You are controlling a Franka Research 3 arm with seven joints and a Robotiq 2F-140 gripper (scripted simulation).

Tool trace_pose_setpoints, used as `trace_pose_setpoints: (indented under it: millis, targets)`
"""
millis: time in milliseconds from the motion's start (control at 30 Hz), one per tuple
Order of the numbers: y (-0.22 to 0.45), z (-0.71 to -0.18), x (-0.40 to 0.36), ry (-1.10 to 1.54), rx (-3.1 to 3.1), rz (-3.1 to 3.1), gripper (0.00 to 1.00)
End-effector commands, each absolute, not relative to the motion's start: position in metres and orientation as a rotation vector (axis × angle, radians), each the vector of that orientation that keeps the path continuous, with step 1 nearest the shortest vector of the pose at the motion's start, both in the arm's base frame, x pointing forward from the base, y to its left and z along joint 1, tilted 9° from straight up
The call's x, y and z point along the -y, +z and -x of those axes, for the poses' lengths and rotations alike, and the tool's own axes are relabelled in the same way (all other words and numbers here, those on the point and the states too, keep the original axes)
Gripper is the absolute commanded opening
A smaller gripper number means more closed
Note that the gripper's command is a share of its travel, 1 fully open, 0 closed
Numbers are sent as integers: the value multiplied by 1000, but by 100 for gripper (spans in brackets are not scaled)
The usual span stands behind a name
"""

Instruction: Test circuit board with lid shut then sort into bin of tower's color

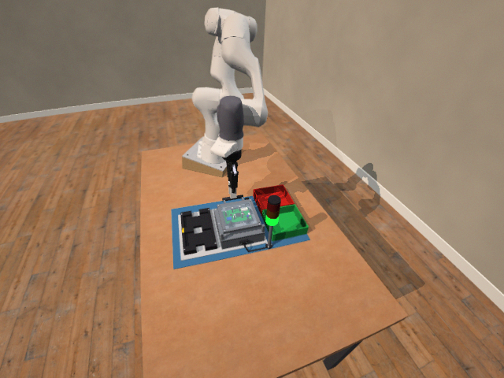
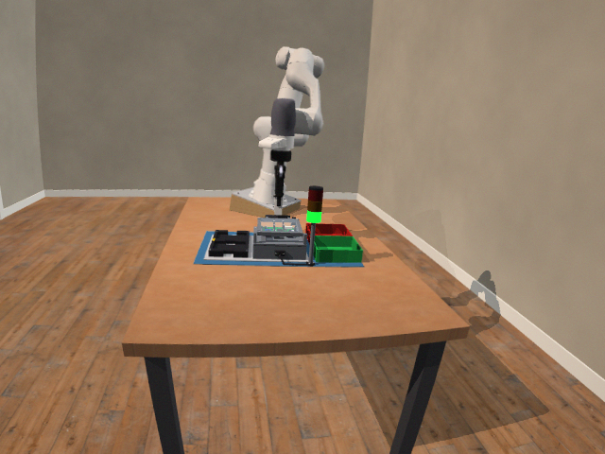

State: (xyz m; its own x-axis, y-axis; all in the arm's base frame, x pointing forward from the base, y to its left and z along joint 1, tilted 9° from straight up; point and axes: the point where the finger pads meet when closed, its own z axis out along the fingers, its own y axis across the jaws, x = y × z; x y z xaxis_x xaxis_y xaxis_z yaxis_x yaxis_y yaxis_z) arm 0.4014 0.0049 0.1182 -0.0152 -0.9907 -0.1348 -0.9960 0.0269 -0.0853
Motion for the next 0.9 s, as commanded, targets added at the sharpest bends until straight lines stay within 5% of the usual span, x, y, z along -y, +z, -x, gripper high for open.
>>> trace_pose_setpoints:
  millis: [0,867]
  targets:
    - [118,-403,-5,44,-2127,2087,16]
    - [111,-404,-6,44,-2127,2087,16]
